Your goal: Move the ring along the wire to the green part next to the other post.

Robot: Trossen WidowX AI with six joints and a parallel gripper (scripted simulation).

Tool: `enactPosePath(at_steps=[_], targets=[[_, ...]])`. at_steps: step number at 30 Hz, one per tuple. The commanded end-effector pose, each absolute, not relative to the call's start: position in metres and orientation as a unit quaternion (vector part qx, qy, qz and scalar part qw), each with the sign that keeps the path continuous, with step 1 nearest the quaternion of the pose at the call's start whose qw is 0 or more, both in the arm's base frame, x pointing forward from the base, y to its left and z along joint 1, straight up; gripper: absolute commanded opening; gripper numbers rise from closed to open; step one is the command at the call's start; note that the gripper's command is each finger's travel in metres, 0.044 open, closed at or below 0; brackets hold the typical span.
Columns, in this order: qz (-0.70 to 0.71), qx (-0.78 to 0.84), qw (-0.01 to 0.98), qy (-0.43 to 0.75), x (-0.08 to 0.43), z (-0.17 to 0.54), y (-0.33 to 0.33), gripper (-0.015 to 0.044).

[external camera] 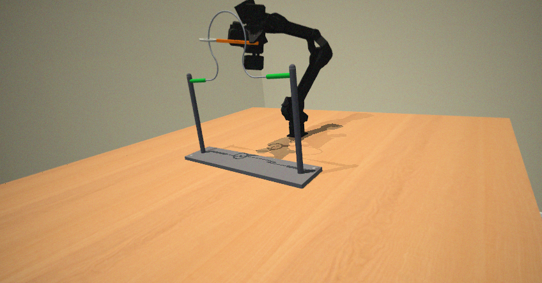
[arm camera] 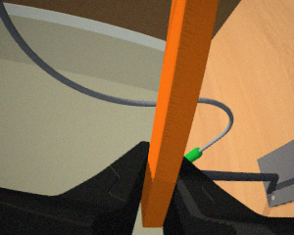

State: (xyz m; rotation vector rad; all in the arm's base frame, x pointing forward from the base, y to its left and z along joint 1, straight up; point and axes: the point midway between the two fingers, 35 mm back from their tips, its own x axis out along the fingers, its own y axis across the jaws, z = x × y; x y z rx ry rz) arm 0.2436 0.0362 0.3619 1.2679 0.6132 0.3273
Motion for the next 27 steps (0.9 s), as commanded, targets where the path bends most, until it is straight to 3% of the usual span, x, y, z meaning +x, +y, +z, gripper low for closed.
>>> enactPosePath(at_steps=[1,27], targets=[[0.149,0.567,0.761,0.277,0.2432,0.3655,0.0363,-0.015],[0.132,0.522,0.794,0.283,0.2433,0.3613,0.0353,-0.015]])
